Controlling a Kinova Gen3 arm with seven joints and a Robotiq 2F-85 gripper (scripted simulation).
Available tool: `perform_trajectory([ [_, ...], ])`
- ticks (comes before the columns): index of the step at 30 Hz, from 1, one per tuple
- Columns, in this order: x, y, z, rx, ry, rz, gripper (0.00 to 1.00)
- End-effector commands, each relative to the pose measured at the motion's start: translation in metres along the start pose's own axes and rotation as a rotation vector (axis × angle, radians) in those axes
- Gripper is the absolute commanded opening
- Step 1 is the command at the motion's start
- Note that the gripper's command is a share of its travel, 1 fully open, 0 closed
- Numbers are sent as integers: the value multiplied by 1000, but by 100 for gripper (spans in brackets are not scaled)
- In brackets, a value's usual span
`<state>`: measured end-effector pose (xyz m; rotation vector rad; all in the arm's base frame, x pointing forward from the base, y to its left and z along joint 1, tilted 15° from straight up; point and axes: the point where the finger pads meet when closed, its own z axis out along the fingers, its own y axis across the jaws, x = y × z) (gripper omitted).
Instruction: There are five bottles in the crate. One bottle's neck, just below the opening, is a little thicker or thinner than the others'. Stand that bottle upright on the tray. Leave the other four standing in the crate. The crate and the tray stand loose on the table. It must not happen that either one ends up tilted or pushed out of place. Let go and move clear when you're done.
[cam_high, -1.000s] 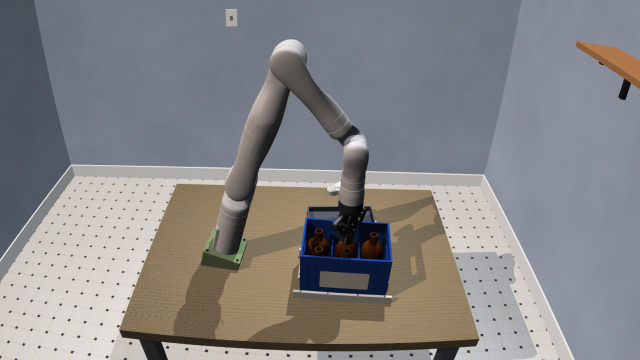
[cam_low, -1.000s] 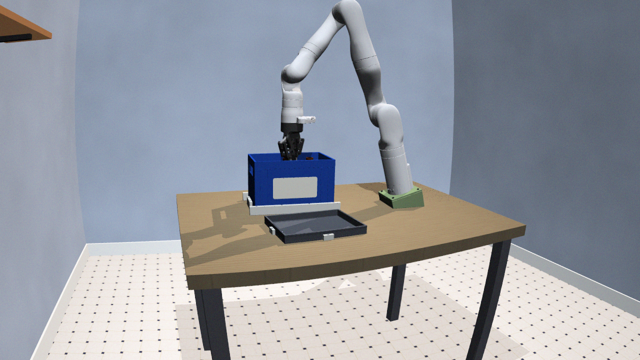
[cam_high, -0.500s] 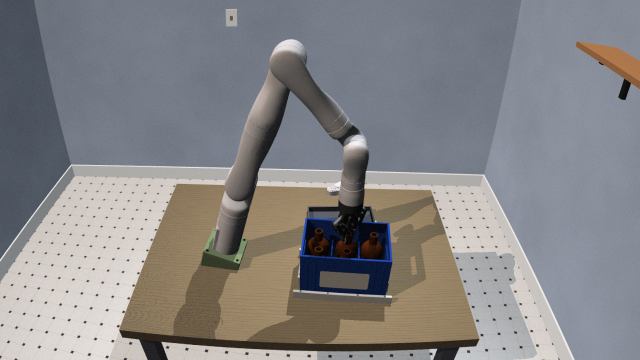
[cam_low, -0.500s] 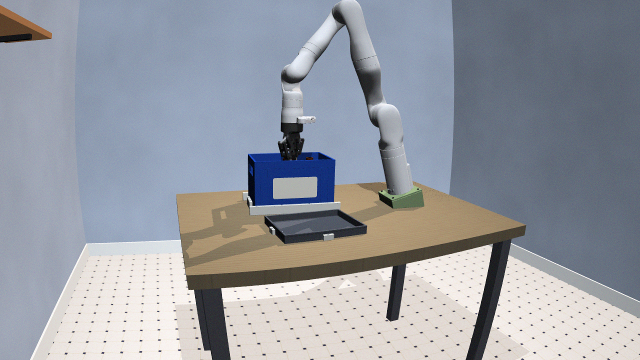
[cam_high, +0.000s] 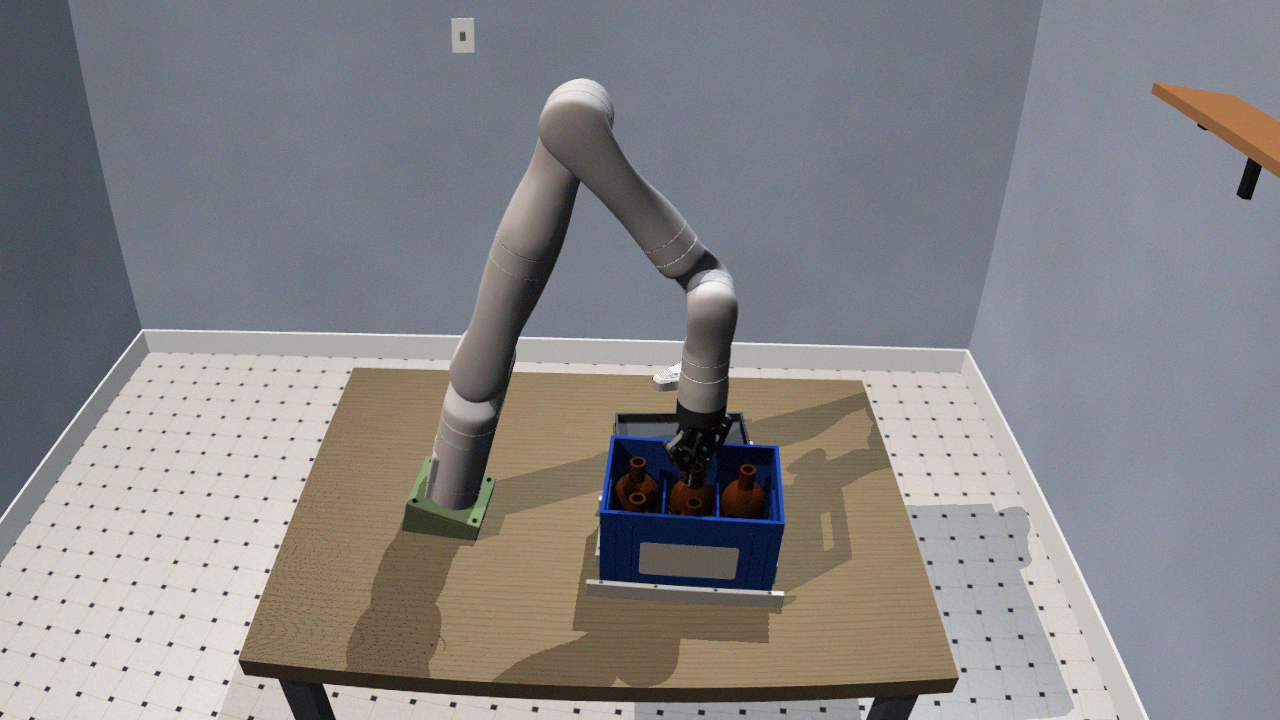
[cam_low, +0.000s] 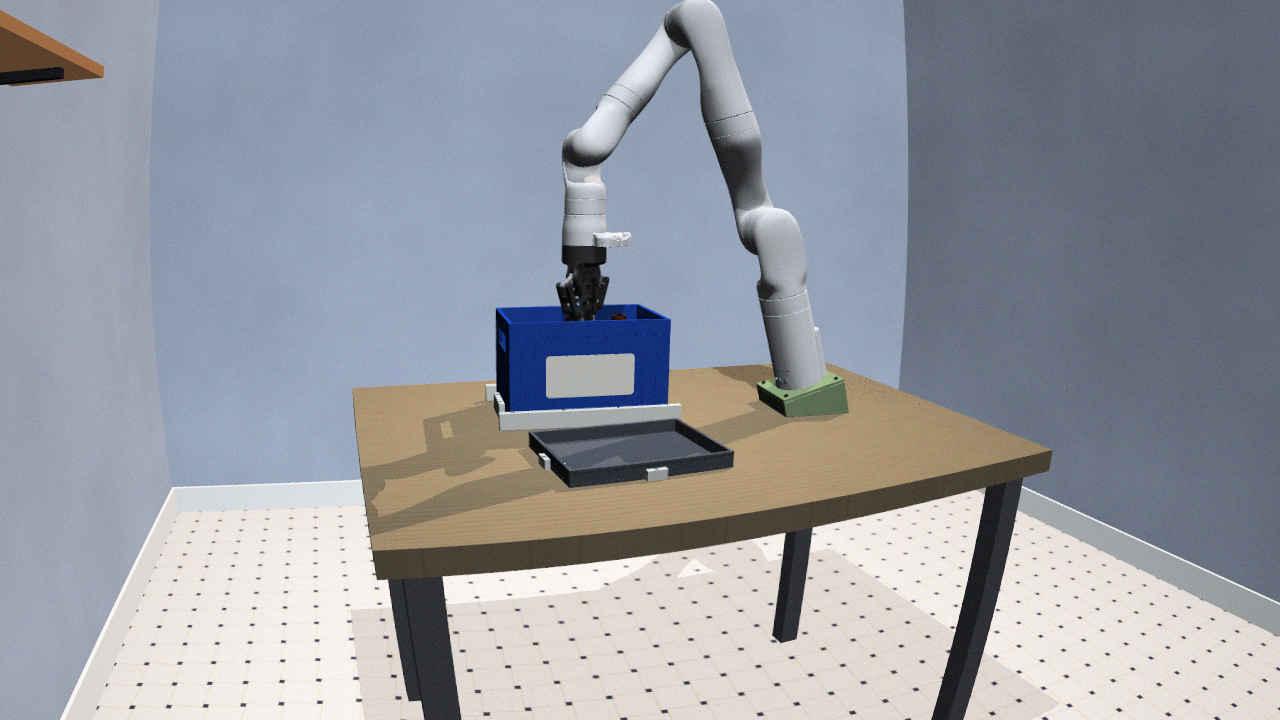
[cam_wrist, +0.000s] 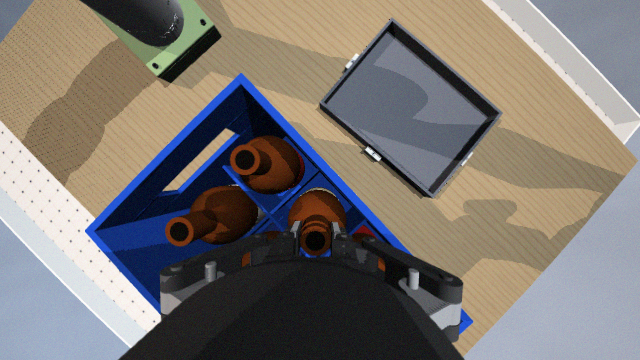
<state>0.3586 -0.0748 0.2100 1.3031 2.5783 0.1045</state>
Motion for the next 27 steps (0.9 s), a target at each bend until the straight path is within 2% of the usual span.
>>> perform_trajectory([
  [1, -1, 1, -2, -3, -3, 0, 0],
  [27, 2, 1, -25, -3, -3, 0, 0],
])
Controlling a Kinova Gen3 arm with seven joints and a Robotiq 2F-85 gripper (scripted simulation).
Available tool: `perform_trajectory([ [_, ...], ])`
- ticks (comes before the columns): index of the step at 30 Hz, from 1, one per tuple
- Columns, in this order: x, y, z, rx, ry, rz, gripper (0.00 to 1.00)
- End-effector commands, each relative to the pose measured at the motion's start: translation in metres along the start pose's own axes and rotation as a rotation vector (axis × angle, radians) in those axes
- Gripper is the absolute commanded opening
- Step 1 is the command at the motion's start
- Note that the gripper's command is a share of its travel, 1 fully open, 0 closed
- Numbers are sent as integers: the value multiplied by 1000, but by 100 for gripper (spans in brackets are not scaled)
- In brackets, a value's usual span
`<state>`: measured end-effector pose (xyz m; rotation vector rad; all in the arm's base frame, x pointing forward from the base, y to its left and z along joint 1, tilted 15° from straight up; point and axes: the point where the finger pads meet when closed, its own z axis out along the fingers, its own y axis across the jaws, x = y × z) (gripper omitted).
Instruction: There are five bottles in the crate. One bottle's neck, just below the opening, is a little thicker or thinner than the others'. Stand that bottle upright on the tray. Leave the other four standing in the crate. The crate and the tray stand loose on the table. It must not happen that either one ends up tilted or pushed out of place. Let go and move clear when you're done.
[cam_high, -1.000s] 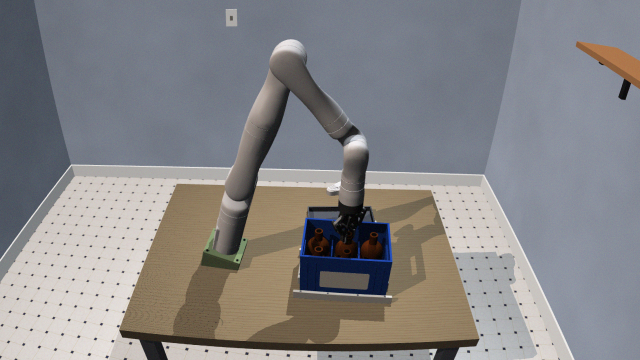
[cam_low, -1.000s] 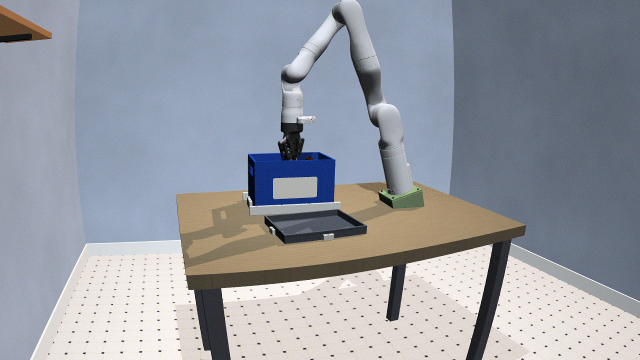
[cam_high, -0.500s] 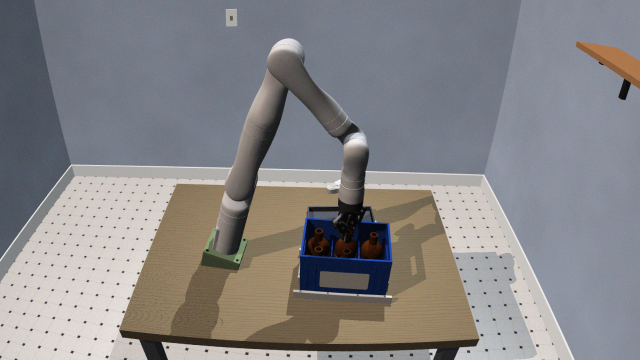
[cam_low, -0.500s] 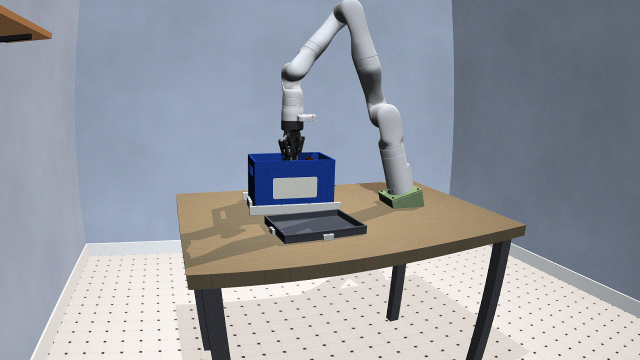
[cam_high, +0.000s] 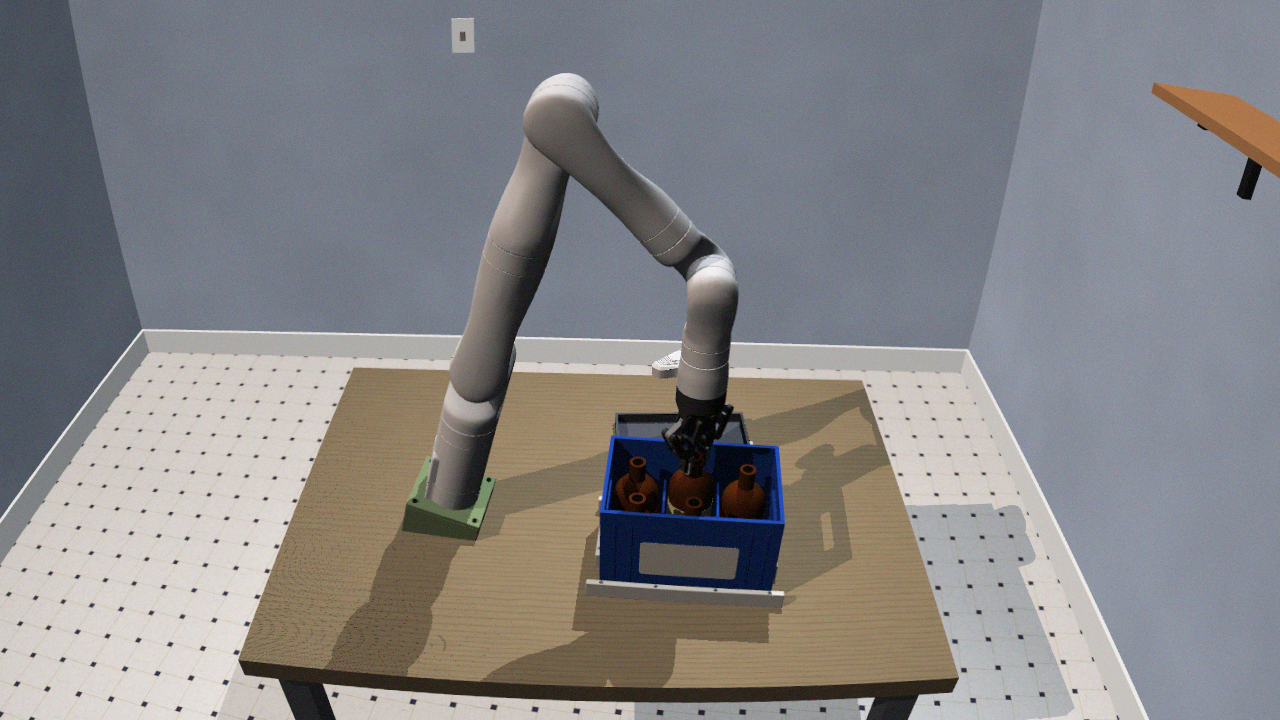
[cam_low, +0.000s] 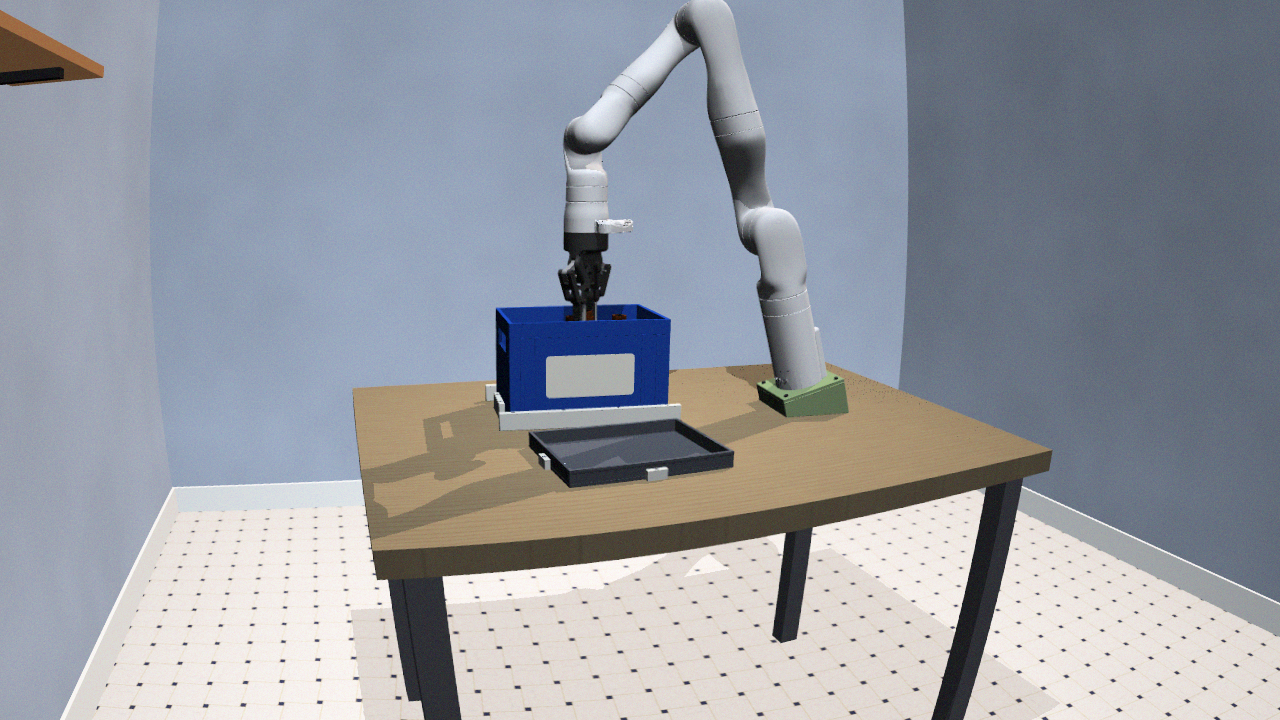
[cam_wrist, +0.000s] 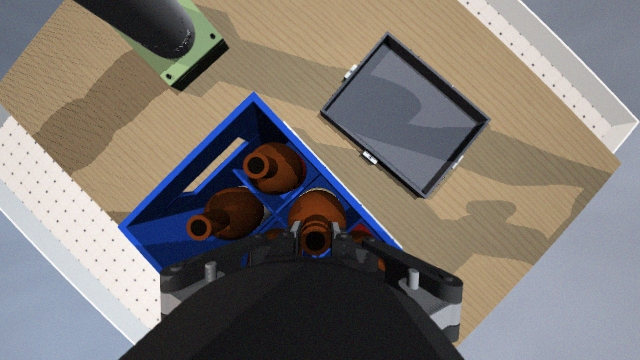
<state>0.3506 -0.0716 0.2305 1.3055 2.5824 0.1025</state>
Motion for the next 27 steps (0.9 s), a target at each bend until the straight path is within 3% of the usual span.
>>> perform_trajectory([
  [1, -1, 1, -3, -6, -6, 0, 0],
  [27, 0, 1, -18, -6, -6, 0, 0],
])
